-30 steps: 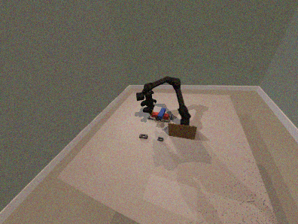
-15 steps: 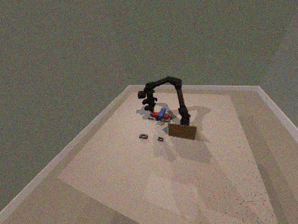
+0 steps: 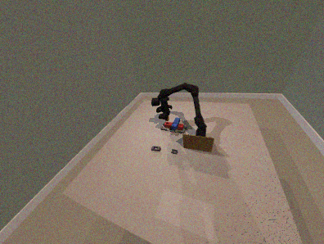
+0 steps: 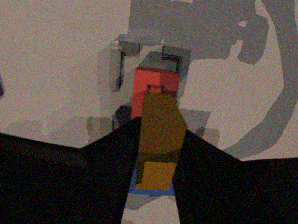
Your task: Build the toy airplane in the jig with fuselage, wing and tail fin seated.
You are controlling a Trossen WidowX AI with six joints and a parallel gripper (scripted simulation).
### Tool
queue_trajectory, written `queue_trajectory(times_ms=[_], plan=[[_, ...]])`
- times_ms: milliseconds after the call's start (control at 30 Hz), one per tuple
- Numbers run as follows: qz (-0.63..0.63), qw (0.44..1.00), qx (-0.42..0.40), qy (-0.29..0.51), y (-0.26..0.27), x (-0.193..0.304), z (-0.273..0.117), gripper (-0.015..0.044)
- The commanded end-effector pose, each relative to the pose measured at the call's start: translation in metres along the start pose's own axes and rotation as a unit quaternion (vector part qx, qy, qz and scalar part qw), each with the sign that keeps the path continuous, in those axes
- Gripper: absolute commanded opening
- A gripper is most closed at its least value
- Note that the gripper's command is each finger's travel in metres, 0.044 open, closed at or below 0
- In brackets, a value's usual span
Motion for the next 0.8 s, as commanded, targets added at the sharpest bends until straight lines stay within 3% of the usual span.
queue_trajectory(times_ms=[0,767], plan=[[-0.002,1.000,0.002,-0.001,-0.001,0.000,0.000,0.0066],[-0.002,1.000,0.001,-0.002,-0.002,-0.001,0.012,0.0066]])
Point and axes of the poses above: the point midway between the two fingers, 35 mm back from their tips, its own z axis out along the fingers, its own y axis across the jaws, x = y × z, the point moved 8 cm from there along -z, back along the fingers, and after that the axes turned 5 degrees about -z, right-handed, at the moved point
